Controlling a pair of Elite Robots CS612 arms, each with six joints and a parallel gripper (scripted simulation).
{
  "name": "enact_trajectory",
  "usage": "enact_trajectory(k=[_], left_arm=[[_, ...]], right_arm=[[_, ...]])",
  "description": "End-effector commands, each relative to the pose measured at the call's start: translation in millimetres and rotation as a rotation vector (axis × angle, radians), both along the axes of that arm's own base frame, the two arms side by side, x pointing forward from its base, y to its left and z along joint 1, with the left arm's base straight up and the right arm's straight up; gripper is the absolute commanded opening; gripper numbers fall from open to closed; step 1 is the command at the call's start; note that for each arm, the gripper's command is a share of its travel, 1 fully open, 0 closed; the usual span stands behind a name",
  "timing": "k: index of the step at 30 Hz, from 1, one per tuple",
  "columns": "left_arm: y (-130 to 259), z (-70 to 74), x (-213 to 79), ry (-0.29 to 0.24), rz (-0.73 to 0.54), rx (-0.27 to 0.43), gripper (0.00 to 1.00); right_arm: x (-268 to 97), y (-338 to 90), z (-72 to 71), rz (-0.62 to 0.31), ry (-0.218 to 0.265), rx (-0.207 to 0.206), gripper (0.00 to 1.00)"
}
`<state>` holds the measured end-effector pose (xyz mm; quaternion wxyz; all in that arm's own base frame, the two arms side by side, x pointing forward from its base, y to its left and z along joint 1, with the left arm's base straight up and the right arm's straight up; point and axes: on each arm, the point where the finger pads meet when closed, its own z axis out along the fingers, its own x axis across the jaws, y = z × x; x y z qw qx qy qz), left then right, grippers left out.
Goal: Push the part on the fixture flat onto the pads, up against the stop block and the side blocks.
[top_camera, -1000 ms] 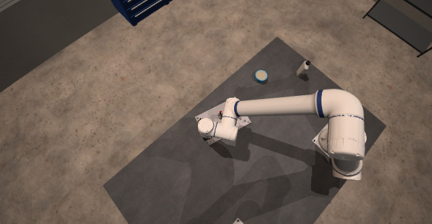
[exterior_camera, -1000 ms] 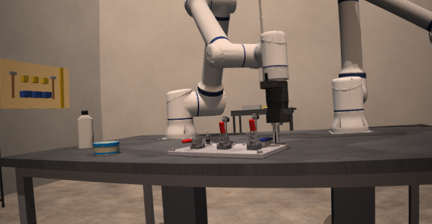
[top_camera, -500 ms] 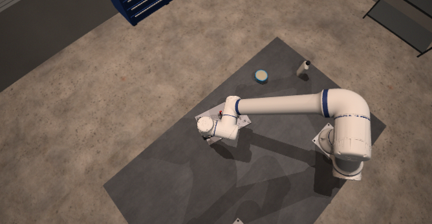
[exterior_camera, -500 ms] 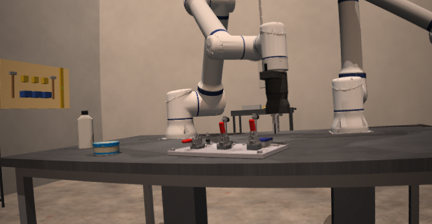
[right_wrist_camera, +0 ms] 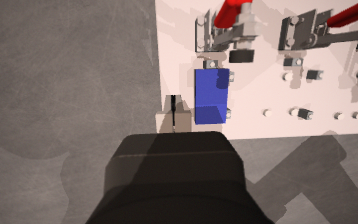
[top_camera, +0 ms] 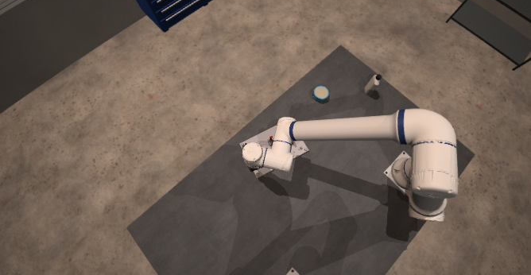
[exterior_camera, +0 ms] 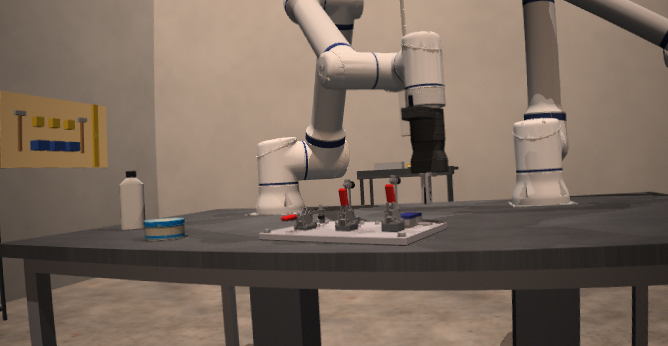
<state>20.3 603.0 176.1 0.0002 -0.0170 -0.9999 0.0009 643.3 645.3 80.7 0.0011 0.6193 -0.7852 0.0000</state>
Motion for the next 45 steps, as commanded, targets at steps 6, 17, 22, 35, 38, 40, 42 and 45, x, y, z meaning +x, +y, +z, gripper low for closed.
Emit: enact_trajectory(k=[6,17,22,35,38,40,42,45], left_arm=[[0.7,0.9,0.2,0.0,0.0,0.002,1.0],[0.7,0.9,0.2,0.0,0.0,0.002,1.0],[0.7,0.9,0.2,0.0,0.0,0.002,1.0],[0.7,0.9,0.2,0.0,0.0,0.002,1.0],[0.7,0.9,0.2,0.0,0.0,0.002,1.0],[0.7,0.9,0.2,0.0,0.0,0.002,1.0],[0.7,0.9,0.2,0.0,0.0,0.002,1.0],[0.7,0.9,0.2,0.0,0.0,0.002,1.0]], right_arm=[[0.6,0.5,1.6,0.0,-0.002,0.001,0.0],[0.6,0.6,1.4,0.0,-0.002,0.001,0.0],[0.6,0.5,1.3,0.0,-0.002,0.001,0.0],[0.6,0.5,11.7,0.0,-0.002,0.001,0.0],[0.6,0.5,21.5,0.0,-0.002,0.001,0.0],[0.6,0.5,25.5,0.0,-0.002,0.001,0.0],[0.6,0.5,29.8,0.0,-0.002,0.001,0.0],[0.6,0.5,44.2,0.0,-0.002,0.001,0.0]])
